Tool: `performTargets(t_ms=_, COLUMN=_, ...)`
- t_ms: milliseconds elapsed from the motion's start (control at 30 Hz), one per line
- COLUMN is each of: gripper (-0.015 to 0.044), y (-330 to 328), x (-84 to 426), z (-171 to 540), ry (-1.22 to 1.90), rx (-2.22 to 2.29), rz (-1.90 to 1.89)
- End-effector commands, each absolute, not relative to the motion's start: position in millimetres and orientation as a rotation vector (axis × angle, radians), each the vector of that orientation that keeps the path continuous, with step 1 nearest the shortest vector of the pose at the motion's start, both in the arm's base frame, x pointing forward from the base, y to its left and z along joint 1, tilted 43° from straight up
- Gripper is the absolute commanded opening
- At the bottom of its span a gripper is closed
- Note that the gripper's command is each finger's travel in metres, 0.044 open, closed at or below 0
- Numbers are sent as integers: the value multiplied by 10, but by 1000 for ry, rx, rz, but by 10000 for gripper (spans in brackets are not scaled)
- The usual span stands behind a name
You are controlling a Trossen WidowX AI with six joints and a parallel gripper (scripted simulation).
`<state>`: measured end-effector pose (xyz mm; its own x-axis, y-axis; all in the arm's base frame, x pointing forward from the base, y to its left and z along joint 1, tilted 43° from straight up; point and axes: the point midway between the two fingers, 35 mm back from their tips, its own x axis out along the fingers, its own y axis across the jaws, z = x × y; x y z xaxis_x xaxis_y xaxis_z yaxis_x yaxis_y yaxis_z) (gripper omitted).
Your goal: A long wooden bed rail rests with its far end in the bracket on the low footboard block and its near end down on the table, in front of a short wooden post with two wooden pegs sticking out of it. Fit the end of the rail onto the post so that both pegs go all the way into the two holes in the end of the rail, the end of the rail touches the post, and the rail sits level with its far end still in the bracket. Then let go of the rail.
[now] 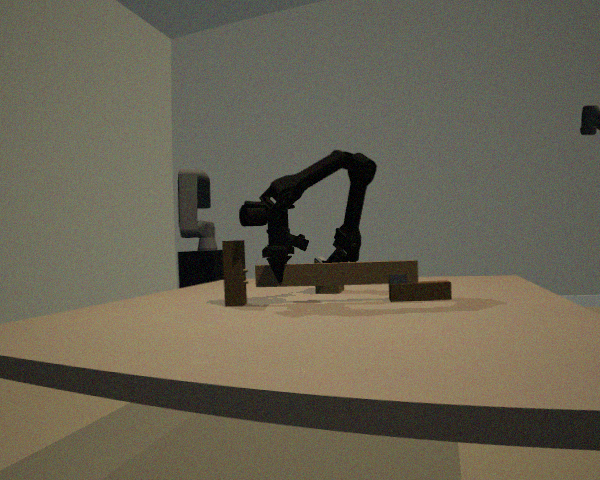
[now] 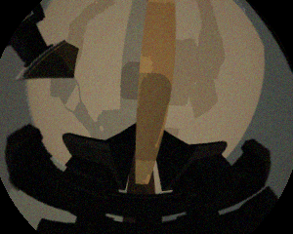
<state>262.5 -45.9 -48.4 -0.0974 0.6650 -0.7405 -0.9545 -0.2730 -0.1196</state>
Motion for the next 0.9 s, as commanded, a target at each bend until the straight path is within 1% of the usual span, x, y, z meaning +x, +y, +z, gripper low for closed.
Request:
performTargets(t_ms=0, gripper=0, y=-499, x=2652, z=-480, ry=474, rx=-853, rz=1668)
performTargets(t_ms=867, gripper=0, y=-535, x=2674, z=-522, ry=474, rx=-853, rz=1667)
